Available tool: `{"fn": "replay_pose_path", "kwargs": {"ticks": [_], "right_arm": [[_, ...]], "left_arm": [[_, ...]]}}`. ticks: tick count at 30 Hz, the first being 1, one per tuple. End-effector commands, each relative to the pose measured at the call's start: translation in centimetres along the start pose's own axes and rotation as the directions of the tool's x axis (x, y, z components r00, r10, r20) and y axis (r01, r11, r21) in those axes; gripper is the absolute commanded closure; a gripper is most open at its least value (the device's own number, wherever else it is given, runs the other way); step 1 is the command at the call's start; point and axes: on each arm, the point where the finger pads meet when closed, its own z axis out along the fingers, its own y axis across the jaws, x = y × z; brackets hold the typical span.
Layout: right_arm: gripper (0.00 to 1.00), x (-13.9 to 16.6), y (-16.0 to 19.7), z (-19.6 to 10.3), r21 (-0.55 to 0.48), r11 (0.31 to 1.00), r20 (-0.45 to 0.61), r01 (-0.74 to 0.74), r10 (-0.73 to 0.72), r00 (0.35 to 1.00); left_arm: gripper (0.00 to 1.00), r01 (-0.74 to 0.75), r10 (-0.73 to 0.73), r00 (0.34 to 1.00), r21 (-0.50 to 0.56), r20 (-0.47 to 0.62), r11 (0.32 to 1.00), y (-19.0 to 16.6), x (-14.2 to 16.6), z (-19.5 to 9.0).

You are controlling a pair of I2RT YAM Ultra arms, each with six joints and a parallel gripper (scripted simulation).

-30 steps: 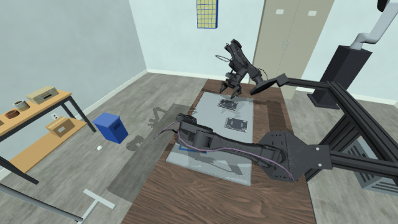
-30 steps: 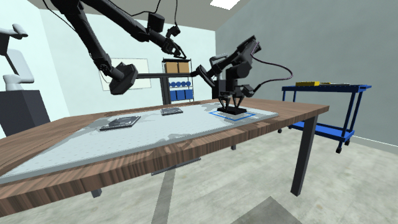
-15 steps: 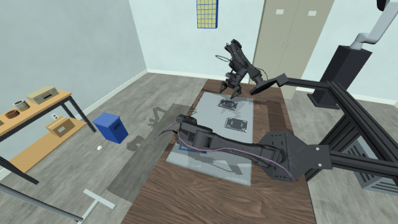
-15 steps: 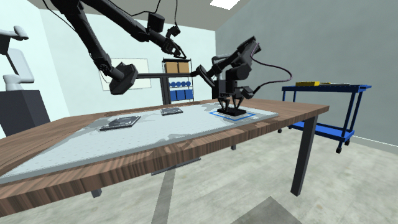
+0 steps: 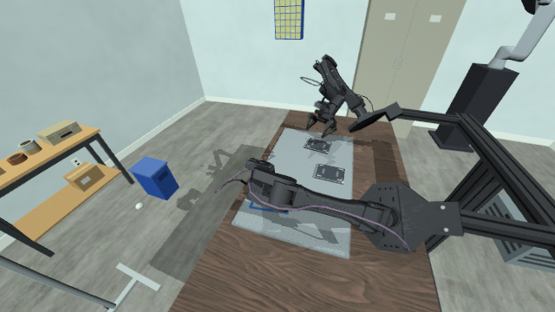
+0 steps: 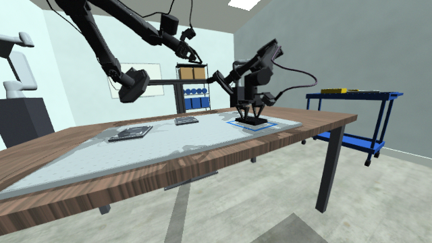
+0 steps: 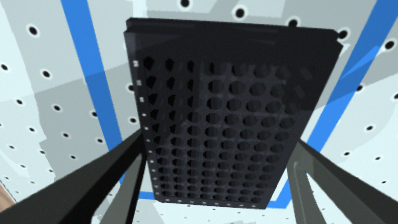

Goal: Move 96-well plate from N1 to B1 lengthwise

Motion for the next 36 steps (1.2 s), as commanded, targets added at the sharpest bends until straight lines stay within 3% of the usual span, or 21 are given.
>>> {"fn": "replay_pose_path", "kwargs": {"ticks": [1, 32, 34, 36], "right_arm": [[0.00, -1.2, -0.3, -0.2, 0.004, 1.000, 0.024, -0.015, 0.015, 1.000], [0.00, -1.2, -0.3, -0.2, 0.004, 1.000, 0.024, -0.015, 0.015, 1.000], [0.00, -1.2, -0.3, -0.2, 0.004, 1.000, 0.024, -0.015, 0.015, 1.000], [0.00, -1.2, -0.3, -0.2, 0.004, 1.000, 0.024, -0.015, 0.015, 1.000]], "left_arm": [[0.21, -0.009, 0.008, 1.000, 0.027, 0.020, 1.000, -0.6, 0.0, -0.9], [0.21, -0.009, 0.008, 1.000, 0.025, 0.021, 1.000, 0.0, 0.0, 0.3], [0.00, -0.009, 0.008, 1.000, 0.025, 0.021, 1.000, 0.0, 0.0, 0.3], [0.00, -0.015, 0.015, 1.000, 0.012, 0.022, 1.000, 0.1, 0.1, -0.1]]}}
